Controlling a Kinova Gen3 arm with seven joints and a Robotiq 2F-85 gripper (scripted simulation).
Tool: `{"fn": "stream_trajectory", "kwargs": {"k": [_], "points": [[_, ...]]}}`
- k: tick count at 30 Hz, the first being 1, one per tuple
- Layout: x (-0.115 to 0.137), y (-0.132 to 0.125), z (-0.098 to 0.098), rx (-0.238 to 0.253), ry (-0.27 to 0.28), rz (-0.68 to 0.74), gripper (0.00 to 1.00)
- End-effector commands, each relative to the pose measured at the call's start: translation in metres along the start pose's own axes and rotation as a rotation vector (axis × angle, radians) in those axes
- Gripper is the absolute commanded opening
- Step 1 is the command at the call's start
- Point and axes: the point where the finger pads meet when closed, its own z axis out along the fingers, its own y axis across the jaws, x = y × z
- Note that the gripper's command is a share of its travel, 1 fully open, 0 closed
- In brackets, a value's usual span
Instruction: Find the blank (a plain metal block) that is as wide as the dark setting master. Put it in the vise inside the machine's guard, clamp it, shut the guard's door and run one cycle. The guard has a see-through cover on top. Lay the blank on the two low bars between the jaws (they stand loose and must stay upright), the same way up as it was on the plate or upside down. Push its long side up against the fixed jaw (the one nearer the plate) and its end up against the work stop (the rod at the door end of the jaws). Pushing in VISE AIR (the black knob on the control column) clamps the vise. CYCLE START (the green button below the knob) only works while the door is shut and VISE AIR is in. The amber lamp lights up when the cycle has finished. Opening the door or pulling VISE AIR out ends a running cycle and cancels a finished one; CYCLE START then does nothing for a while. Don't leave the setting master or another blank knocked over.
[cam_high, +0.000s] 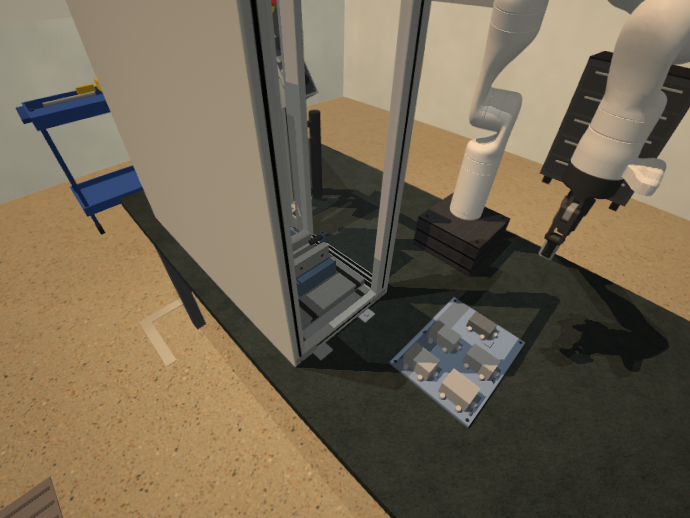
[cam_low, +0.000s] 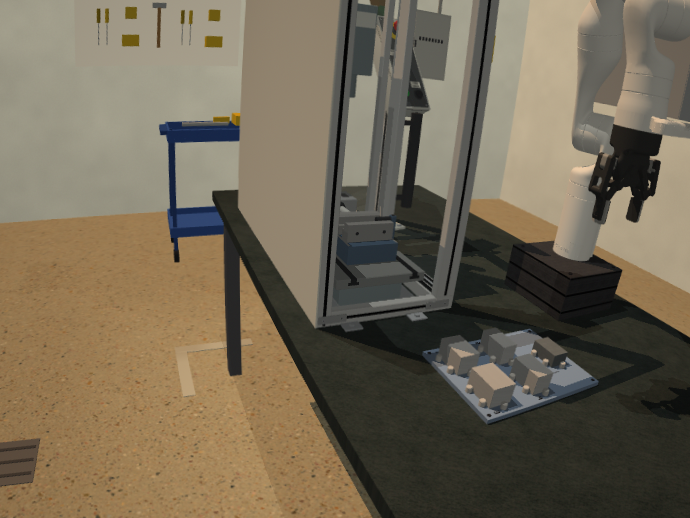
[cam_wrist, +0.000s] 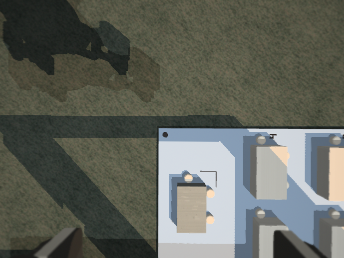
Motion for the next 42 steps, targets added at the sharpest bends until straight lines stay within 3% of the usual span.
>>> {"fn": "stream_trajectory", "kwargs": {"k": [1, 3, 8, 20, 25, 37, 42], "points": [[0.0, 0.0, 0.0, -0.002, 0.001, 0.0, 1.0], [0.0, 0.0, 0.0, -0.002, 0.001, 0.0, 1.0], [-0.012, 0.005, 0.048, -0.002, 0.001, 0.0, 1.0], [-0.012, 0.005, 0.048, -0.002, 0.001, 0.0, 1.0], [-0.025, 0.009, 0.096, -0.002, 0.001, 0.0, 1.0], [-0.025, 0.009, 0.096, -0.002, 0.001, 0.0, 1.0], [-0.038, 0.013, 0.144, -0.002, 0.001, 0.0, 1.0]]}}
